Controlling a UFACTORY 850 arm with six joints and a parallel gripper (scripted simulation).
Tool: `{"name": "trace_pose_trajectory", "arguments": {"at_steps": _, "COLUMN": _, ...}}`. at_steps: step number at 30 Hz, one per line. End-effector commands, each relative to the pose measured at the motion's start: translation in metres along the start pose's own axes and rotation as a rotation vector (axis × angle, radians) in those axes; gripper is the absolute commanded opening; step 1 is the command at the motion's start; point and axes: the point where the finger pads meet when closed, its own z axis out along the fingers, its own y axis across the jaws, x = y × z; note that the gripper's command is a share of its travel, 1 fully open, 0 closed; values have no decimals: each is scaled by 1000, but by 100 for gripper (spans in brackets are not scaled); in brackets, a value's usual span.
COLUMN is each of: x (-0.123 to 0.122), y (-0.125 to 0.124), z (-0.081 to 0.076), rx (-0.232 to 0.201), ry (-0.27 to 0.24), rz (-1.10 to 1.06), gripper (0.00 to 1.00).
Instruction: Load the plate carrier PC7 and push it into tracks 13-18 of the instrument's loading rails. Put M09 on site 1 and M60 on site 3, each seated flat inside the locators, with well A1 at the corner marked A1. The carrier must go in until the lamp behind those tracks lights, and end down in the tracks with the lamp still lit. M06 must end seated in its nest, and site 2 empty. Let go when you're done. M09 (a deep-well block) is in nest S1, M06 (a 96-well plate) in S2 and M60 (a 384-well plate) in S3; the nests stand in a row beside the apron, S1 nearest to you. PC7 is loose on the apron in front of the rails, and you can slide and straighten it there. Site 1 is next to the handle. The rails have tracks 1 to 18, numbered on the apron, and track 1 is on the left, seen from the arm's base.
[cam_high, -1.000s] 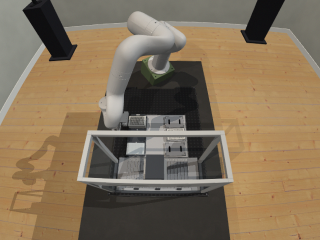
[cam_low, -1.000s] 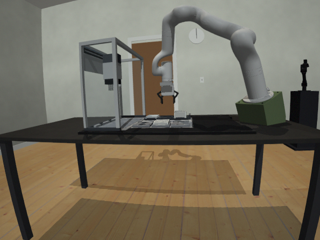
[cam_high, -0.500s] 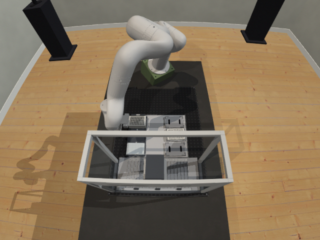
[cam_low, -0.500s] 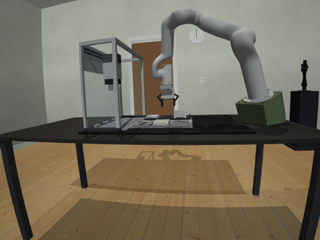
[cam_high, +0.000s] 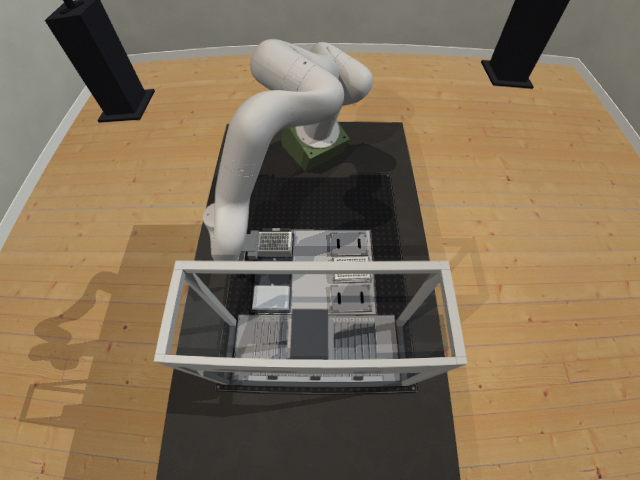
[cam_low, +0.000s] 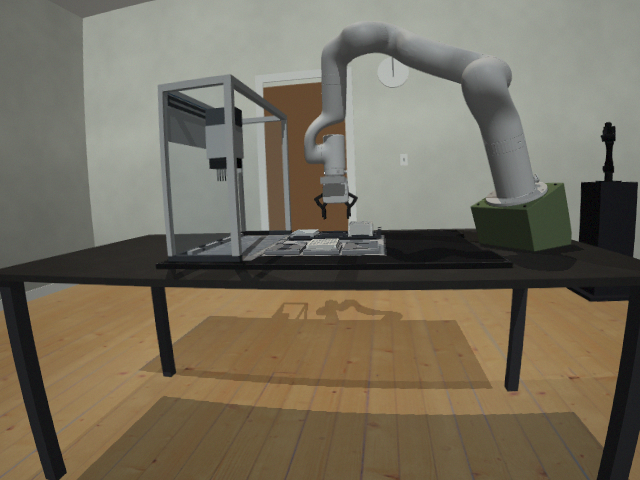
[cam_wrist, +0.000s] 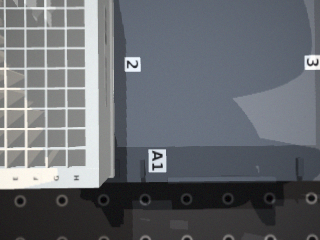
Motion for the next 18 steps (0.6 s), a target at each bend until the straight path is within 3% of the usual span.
{"name": "trace_pose_trajectory", "arguments": {"at_steps": 1, "x": 0, "y": 1, "z": 5, "rx": -2, "ry": -1, "rz": 0, "gripper": 100}}
{"name": "trace_pose_trajectory", "arguments": {"at_steps": 18, "x": 0, "y": 1, "z": 30, "rx": -2, "ry": -1, "rz": 0, "gripper": 100}}
